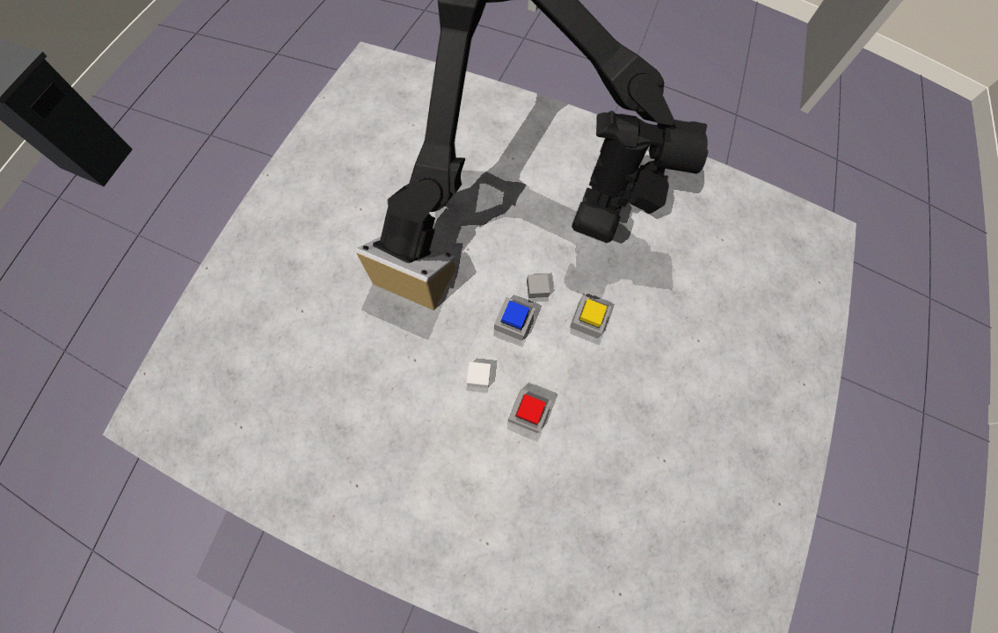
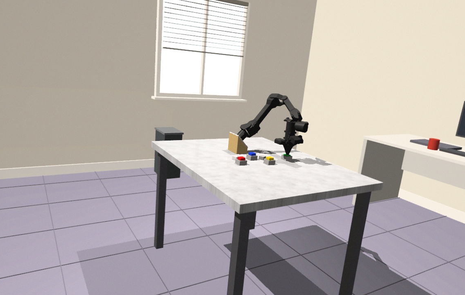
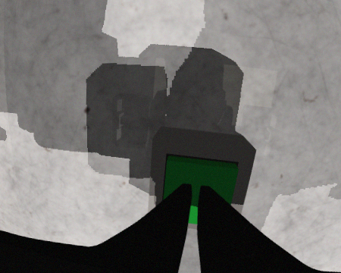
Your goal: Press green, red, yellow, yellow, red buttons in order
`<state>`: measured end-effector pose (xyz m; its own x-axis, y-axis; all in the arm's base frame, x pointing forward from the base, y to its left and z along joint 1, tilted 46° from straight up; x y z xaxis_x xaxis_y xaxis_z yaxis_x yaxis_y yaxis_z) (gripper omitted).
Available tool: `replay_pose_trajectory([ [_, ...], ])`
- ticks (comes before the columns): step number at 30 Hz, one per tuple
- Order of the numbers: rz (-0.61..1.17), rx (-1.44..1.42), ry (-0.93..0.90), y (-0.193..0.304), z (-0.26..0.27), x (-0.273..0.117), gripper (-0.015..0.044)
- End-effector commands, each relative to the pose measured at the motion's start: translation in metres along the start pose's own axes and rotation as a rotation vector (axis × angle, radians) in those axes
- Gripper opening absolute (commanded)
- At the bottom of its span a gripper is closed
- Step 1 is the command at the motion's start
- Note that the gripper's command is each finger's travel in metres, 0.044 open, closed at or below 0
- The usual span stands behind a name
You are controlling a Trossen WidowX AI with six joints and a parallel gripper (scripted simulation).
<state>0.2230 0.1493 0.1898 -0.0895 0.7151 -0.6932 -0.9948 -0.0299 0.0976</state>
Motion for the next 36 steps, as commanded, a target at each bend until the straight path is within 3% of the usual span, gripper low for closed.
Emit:
replay_pose_trajectory([
  [1, 0.001, 0.002, 0.003, 0.0, 0.0, -0.01, 0.002],
  [3, 0.003, 0.008, 0.006, 0.0, -0.001, -0.03, 0.002],
  [9, 0.003, 0.009, 0.008, -0.001, -0.001, -0.04, 0.002],
  [14, 0.004, 0.01, 0.009, 0.0, -0.001, -0.091, 0.002],
  [21, -0.001, 0.017, 0.018, -0.009, -0.011, -0.094, 0.002],
  [28, -0.019, 0.076, 0.07, -0.068, -0.109, -0.104, 0.002],
  [36, -0.008, 0.06, 0.066, -0.089, -0.238, -0.108, 0.002],
])
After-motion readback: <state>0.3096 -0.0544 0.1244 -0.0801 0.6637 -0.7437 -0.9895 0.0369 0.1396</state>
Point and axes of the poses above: the point midway between the two fingers, 35 mm back from their tips, its own x axis out along the fingers, its own z axis across the jaws, y = z × x, the point moved 6 cm from there along -x, back along the fingers, and after that the axes turned 11 degrees about x, right-handed, at the moved point
